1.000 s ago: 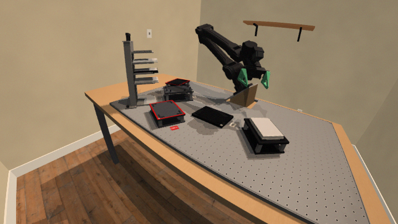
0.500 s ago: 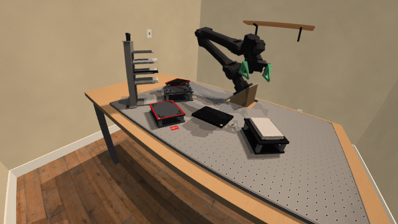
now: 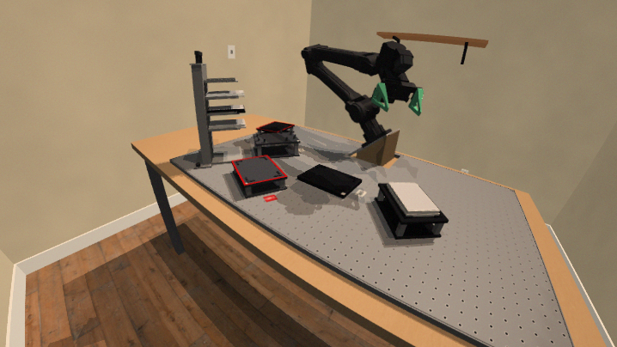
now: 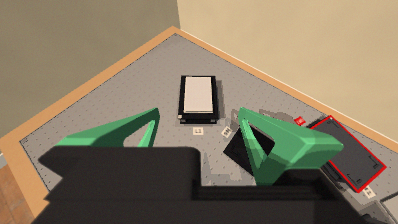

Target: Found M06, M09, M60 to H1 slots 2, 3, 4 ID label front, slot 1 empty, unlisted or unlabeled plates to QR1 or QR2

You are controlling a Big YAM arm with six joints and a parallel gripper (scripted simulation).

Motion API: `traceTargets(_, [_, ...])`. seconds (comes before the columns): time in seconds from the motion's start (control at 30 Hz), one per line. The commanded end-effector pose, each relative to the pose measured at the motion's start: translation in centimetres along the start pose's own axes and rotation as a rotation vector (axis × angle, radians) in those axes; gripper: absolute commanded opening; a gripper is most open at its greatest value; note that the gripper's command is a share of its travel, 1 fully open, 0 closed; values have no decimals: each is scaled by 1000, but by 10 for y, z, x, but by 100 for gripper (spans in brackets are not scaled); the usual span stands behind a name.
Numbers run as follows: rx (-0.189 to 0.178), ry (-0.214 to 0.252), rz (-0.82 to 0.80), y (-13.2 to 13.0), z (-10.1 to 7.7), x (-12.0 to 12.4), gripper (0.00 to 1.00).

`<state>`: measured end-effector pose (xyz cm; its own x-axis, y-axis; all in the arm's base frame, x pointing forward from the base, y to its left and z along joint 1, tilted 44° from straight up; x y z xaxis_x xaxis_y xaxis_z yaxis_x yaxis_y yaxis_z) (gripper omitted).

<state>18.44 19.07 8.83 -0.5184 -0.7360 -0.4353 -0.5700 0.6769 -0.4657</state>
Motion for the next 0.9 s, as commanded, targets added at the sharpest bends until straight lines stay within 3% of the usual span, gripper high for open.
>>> traceTargets(0.0, [-11,-78,48,-1,-18,-43,100])
traceTargets(0.03, [-5,-67,60,-10,-15,-43,100])
traceTargets(0.07, [-2,-13,11,-9,-6,-12,100])
traceTargets(0.1, [-2,-11,10,-12,-6,-11,100])
traceTargets(0.13, [-2,-11,10,-16,-5,-12,100])
traceTargets(0.23, [2,-69,43,-31,-12,-41,100])
traceTargets(0.53, [5,-50,29,-55,-9,-38,100])
traceTargets(0.63, [10,-69,37,-68,-10,-47,100])
traceTargets(0.7, [7,-48,26,-72,-7,-39,100])
traceTargets(0.8, [13,-67,34,-87,-10,-50,100])
traceTargets(0.87, [13,-59,29,-91,-7,-45,100])
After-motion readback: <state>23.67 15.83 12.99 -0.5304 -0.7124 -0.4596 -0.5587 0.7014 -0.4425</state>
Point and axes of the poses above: the point where the finger pads meet when closed, its own z axis out along the fingers, its own y axis across the jaws, x = y × z, the point moved 8 cm from there along -z, back along the fingers, and after that the axes turned 6 degrees about z, right-handed, at the moved point
